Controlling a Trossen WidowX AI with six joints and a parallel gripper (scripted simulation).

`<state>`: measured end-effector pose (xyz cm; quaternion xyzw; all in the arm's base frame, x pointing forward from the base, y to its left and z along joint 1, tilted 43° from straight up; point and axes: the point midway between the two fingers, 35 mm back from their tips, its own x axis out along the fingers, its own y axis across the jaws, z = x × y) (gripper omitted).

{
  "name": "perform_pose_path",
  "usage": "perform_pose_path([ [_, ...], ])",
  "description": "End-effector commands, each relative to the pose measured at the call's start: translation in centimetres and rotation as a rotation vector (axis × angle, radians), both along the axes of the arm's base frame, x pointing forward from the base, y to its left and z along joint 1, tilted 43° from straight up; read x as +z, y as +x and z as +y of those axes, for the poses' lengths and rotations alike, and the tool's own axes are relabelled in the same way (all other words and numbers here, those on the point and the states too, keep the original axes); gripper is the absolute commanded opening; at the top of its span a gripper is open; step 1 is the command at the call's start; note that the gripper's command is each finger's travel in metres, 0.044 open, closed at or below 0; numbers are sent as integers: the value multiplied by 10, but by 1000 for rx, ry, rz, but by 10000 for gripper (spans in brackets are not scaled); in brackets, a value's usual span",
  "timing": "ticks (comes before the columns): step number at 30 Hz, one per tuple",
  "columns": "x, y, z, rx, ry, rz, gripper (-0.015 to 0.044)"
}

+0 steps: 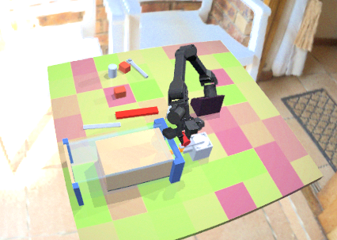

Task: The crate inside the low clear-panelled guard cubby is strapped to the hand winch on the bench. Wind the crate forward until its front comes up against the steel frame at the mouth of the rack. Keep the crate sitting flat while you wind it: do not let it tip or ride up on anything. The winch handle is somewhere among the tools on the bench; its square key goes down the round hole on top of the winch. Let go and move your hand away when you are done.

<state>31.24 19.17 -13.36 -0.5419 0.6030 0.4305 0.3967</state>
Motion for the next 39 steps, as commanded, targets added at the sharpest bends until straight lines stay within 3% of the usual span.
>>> perform_pose_path([
  [1, -14, -3, 20, 10, 34, 0, 0],
  [39, -40, -25, 54, 11, 38, 0, 0],
])
